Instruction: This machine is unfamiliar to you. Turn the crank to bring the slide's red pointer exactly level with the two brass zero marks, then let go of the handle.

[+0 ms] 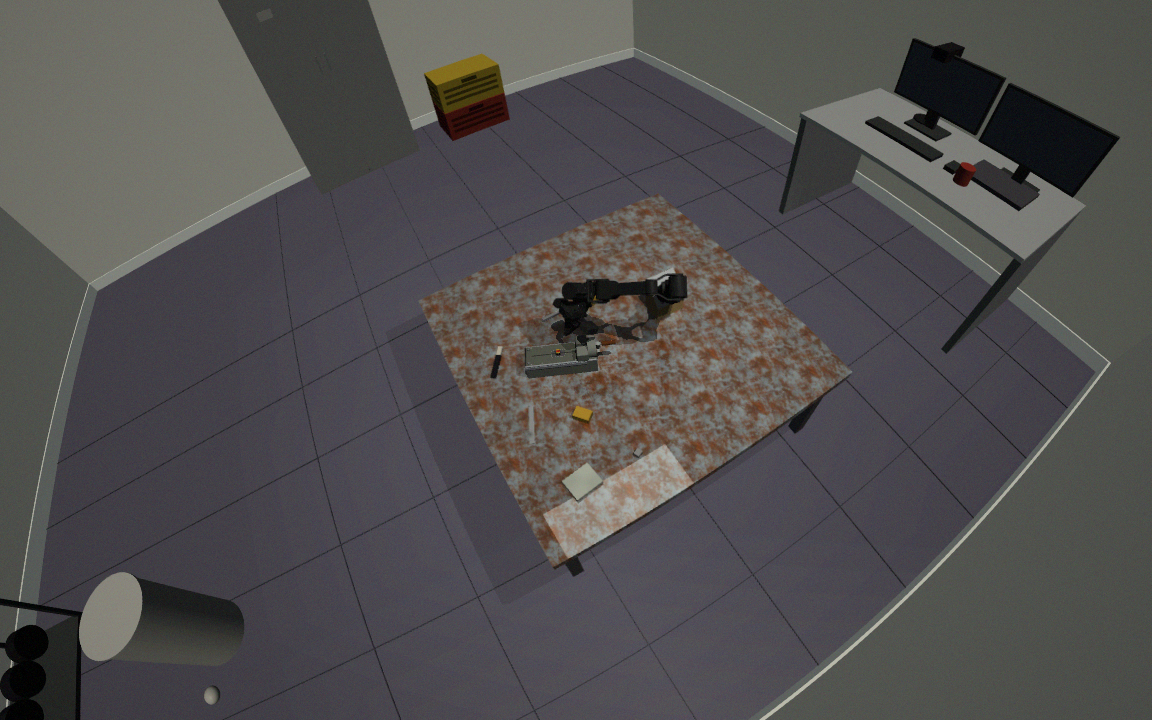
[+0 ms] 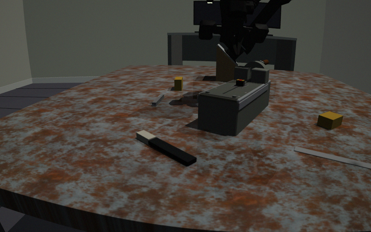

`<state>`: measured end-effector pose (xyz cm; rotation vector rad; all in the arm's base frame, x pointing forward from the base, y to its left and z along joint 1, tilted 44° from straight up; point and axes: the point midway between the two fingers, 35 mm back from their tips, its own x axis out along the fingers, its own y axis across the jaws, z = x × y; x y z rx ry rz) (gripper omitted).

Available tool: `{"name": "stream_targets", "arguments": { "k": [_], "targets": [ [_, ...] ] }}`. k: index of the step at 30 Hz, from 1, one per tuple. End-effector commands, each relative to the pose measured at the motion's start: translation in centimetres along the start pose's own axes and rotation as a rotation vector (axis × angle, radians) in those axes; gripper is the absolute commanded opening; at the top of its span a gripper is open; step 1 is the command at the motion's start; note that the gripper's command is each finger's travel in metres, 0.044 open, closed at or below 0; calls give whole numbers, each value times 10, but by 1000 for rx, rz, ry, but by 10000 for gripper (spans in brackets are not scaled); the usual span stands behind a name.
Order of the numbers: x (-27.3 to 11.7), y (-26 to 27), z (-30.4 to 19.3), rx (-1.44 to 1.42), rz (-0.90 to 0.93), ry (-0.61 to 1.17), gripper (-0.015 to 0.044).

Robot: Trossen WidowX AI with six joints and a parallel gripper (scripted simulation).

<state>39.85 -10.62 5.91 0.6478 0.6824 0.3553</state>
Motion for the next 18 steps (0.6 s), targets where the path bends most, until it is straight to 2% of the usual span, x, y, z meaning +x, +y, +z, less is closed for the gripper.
{"name": "stream_targets", "arguments": {
  "k": [1, 7, 18],
  "targets": [
    [0, 0, 0, 0, 0, 0, 0],
    [0, 0, 0, 0, 0, 0, 0],
    [0, 0, 0, 0, 0, 0, 289]
  ]
}}
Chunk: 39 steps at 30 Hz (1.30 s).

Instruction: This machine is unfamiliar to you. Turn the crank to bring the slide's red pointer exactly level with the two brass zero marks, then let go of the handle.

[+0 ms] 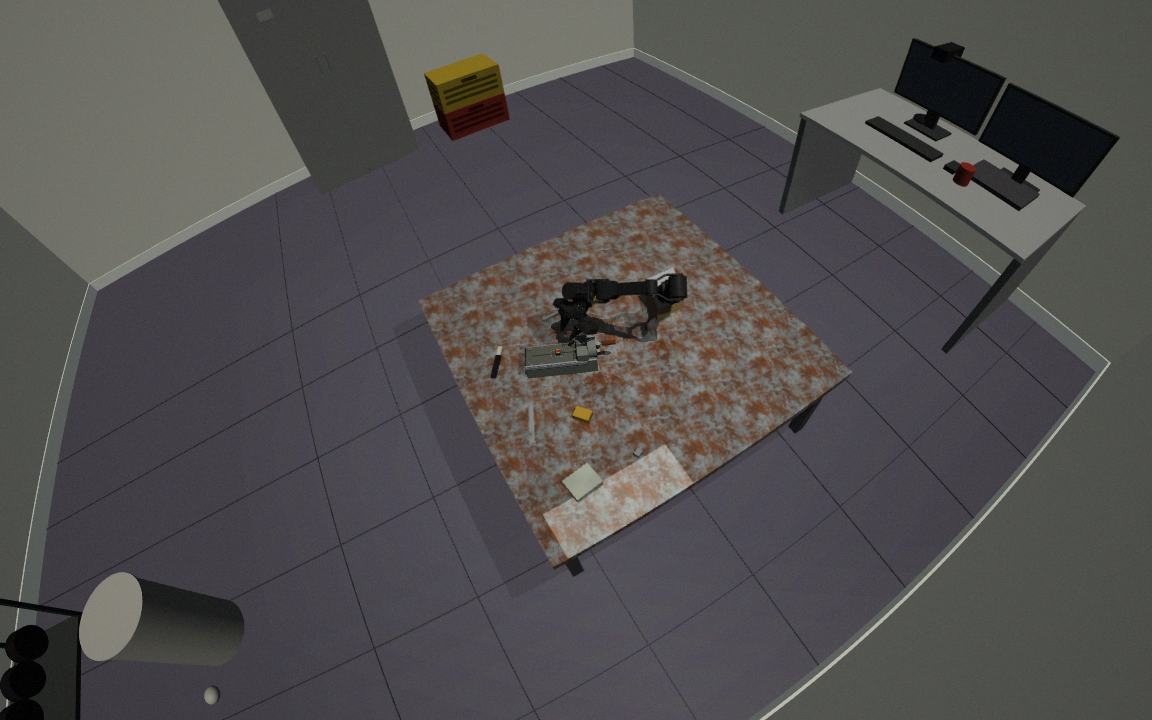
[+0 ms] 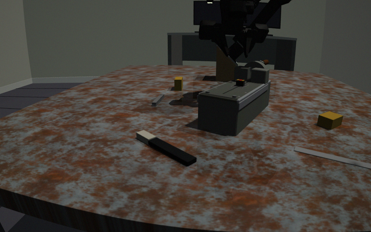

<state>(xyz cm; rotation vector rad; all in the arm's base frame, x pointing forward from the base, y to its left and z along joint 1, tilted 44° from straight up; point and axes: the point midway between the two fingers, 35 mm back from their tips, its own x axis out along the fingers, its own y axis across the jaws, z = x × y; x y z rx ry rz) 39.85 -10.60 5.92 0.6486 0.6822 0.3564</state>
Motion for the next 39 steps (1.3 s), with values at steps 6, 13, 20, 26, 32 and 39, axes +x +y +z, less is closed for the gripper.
{"name": "stream_targets", "arguments": {
  "k": [6, 13, 20, 26, 32, 39],
  "targets": [
    [0, 0, 0, 0, -1, 0, 440],
    [0, 0, 0, 0, -1, 0, 282],
    [0, 0, 0, 0, -1, 0, 99],
    [0, 0, 0, 0, -1, 0, 0],
    [0, 0, 0, 0, 0, 0, 0],
    [0, 0, 0, 0, 0, 0, 0]
  ]
}}
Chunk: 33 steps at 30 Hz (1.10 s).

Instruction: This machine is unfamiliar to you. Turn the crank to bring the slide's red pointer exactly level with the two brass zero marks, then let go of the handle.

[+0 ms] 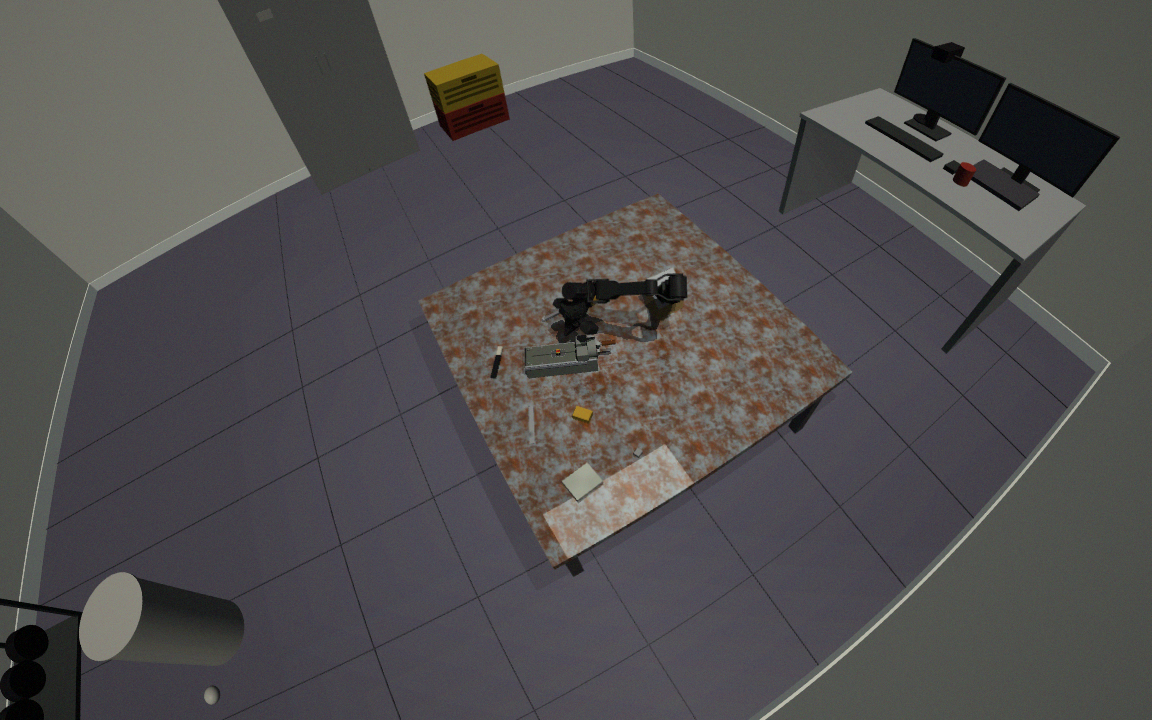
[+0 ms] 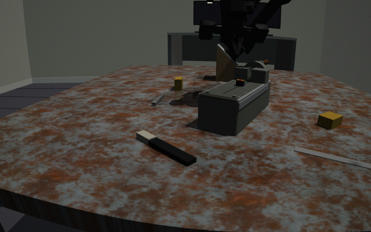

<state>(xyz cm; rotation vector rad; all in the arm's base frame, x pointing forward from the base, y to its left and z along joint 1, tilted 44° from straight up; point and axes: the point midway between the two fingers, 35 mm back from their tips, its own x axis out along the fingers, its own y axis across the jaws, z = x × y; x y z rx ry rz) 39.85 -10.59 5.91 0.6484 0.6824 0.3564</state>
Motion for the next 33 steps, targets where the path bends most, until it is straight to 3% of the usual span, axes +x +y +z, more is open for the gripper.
{"name": "stream_targets", "arguments": {
  "k": [1, 2, 19, 20, 33],
  "targets": [
    [0, 0, 0, 0, 0, 0, 0],
    [0, 0, 0, 0, 0, 0, 0],
    [0, 0, 0, 0, 0, 0, 440],
    [0, 0, 0, 0, 0, 0, 440],
    [0, 0, 0, 0, 0, 0, 99]
  ]
}}
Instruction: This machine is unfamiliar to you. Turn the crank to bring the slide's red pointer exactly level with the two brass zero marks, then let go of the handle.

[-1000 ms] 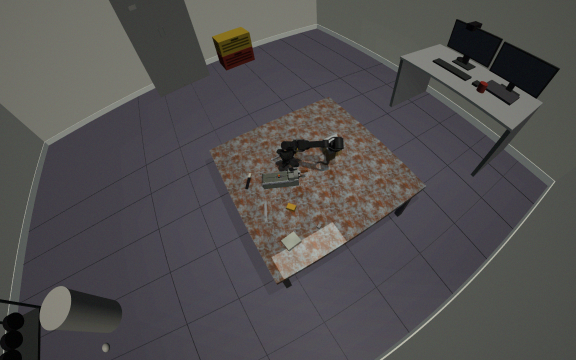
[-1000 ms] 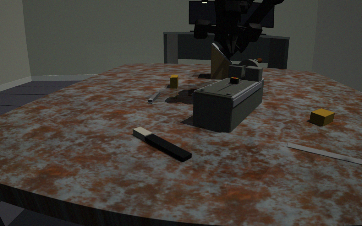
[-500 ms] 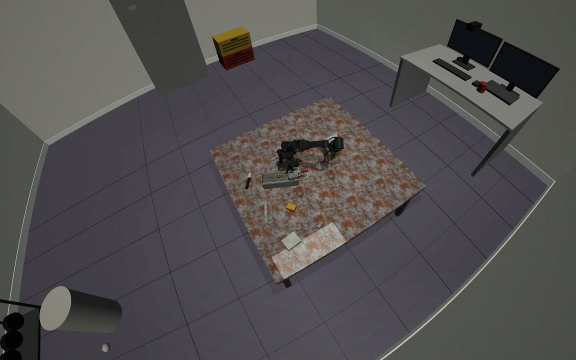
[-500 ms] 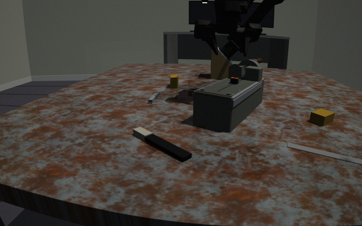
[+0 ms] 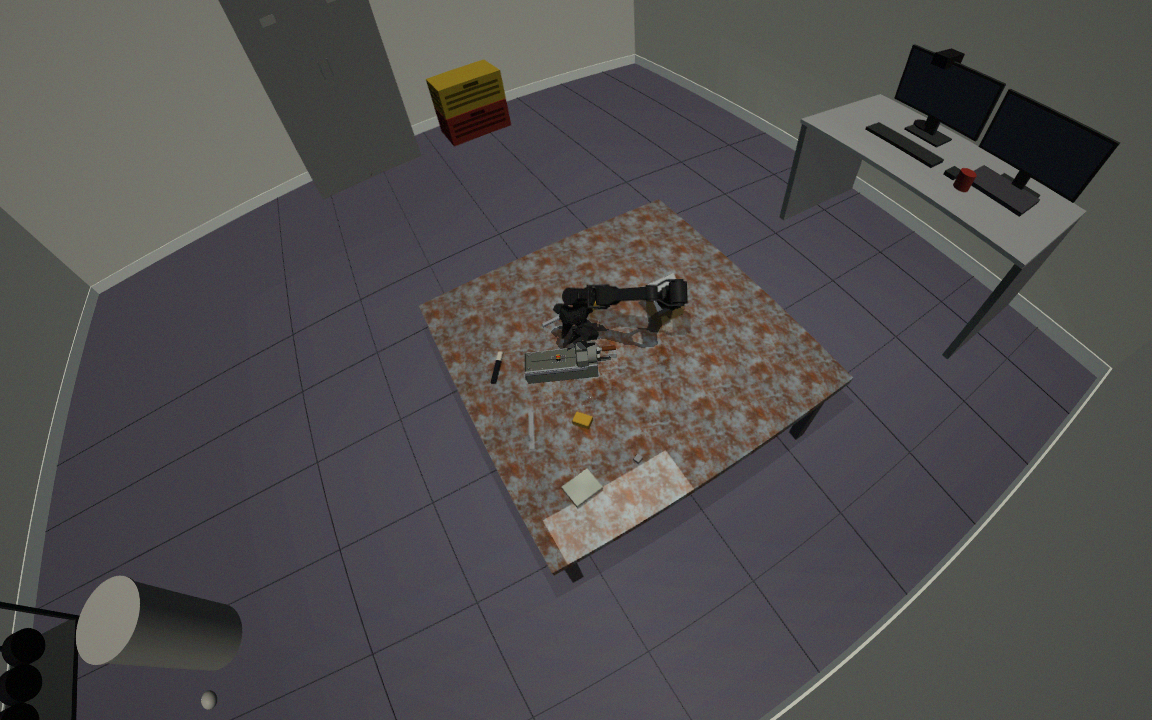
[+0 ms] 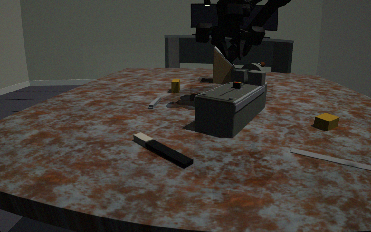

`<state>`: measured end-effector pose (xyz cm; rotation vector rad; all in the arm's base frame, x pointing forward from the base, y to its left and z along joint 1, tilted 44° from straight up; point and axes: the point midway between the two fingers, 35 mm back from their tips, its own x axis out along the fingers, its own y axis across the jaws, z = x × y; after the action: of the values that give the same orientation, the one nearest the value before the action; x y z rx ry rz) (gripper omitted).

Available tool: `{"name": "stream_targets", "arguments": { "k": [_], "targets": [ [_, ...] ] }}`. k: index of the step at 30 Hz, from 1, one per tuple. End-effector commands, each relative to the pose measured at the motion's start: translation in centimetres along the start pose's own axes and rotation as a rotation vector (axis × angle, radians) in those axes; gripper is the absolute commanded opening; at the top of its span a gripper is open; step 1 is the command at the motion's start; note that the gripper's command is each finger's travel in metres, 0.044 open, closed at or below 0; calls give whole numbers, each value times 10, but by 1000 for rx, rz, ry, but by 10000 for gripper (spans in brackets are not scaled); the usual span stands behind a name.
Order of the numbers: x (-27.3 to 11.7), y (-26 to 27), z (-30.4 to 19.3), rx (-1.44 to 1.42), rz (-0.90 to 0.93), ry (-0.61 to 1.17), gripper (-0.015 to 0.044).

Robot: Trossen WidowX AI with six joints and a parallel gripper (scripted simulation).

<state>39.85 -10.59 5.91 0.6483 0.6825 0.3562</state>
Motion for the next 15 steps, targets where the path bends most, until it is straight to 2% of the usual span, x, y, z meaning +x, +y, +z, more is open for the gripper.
{"name": "stream_targets", "arguments": {
  "k": [1, 4, 15],
  "targets": [
    [0, 0, 0, 0, 0, 0, 72],
    [0, 0, 0, 0, 0, 0, 0],
    [0, 0, 0, 0, 1, 0, 0]
  ]
}}
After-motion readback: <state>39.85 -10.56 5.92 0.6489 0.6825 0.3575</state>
